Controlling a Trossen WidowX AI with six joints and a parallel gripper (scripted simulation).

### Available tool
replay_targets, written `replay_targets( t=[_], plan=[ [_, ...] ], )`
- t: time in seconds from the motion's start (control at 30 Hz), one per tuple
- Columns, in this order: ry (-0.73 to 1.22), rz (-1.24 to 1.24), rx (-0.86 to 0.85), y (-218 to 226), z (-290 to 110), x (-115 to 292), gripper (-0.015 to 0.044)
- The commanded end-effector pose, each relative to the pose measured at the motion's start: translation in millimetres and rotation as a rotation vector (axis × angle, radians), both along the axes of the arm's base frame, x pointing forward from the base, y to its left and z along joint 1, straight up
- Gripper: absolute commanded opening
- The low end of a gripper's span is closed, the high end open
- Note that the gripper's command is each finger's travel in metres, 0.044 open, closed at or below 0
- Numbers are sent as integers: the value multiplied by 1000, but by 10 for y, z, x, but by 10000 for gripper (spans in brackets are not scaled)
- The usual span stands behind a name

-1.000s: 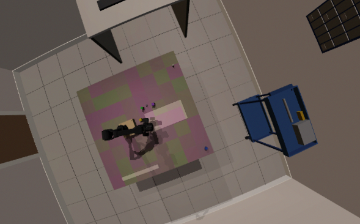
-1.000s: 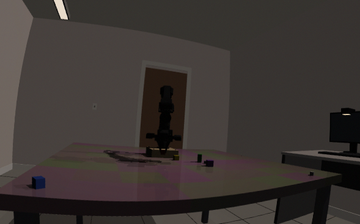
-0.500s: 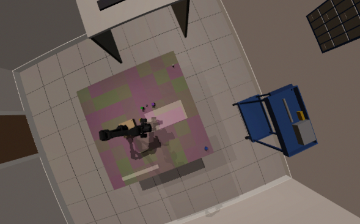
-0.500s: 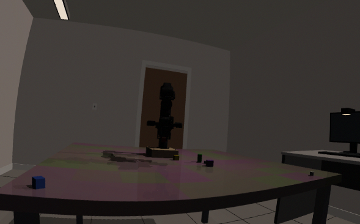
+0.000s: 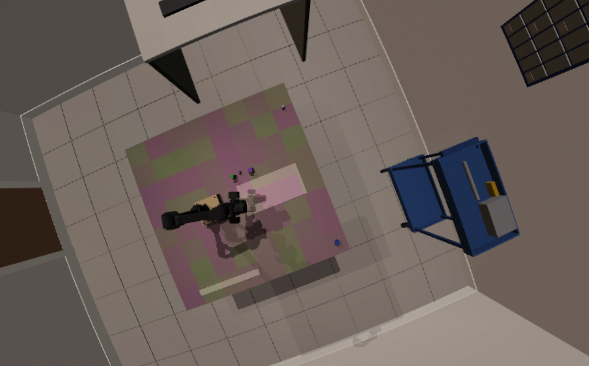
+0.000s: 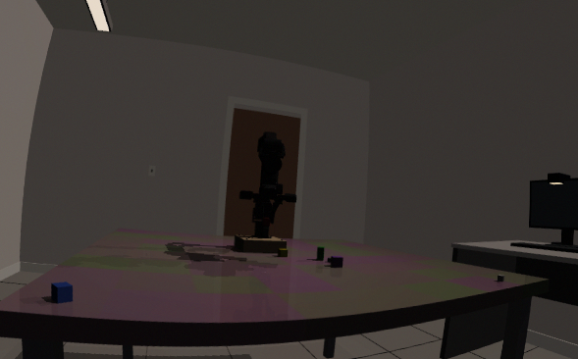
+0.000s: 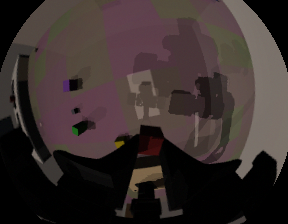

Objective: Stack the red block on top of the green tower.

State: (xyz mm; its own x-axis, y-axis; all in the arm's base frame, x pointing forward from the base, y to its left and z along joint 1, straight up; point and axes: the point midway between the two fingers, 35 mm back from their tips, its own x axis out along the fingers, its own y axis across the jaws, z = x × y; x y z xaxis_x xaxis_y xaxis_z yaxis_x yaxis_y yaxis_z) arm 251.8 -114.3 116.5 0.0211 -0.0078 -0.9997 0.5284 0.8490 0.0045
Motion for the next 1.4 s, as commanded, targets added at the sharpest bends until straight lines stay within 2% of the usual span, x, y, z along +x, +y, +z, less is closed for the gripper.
replay_targets(
  t=[0.0,0.7,1.23,1.37],
  plan=[
    [2,6,-2,148,7,88,0],
    [-4,6,8,1137,22,459,0],
    [-2,-1,15,1956,18,458,0],
    [-2,-2,16,2021,18,447,0]
  ],
)
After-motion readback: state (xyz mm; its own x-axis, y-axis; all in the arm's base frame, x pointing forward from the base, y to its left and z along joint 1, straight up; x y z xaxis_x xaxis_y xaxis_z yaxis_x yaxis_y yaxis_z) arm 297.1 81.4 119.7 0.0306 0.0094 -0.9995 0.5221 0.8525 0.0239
